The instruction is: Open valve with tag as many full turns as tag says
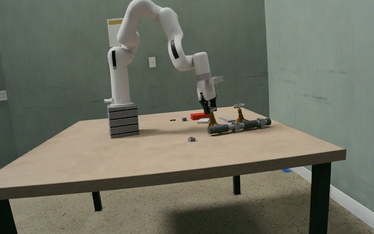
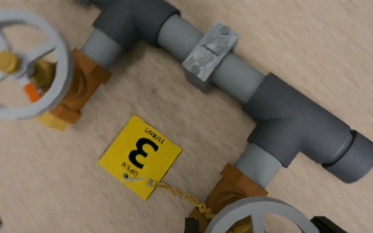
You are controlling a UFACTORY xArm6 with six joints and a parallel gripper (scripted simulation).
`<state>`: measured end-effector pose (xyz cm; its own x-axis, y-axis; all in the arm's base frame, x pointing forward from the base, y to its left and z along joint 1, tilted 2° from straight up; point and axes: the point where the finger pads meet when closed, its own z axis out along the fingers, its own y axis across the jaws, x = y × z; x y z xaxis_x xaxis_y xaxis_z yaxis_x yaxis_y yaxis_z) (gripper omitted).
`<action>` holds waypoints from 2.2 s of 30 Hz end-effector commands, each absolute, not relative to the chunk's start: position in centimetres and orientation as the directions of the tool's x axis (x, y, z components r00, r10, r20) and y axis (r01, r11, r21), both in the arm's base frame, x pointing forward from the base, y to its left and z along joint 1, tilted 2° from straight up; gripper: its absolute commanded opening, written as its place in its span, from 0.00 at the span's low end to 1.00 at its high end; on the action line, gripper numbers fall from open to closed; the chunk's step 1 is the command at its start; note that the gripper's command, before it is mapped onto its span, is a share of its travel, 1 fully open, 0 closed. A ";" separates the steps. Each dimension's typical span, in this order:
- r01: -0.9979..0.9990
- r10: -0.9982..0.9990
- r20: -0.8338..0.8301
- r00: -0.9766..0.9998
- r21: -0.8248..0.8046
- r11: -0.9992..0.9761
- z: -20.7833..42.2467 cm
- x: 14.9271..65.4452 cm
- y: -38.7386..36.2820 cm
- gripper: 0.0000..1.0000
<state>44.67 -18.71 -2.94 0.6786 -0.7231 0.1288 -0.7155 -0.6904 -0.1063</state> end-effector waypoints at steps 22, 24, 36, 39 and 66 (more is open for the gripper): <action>0.234 0.246 0.165 0.955 0.093 -0.968 -2.8 44.8 -18.8 0.00; 0.305 0.319 0.158 0.935 0.109 -0.946 -2.8 44.8 -18.8 0.00; 0.668 0.690 0.096 0.718 0.183 -0.721 -2.8 44.8 -18.8 0.00; 0.744 0.766 0.078 0.638 0.195 -0.639 -2.8 44.8 -18.8 0.00; 0.966 0.985 0.052 0.164 0.192 -0.171 -2.8 44.8 -18.8 0.00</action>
<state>44.68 -18.71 -2.92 0.2100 0.9748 -0.0748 0.9538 -0.1874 0.2350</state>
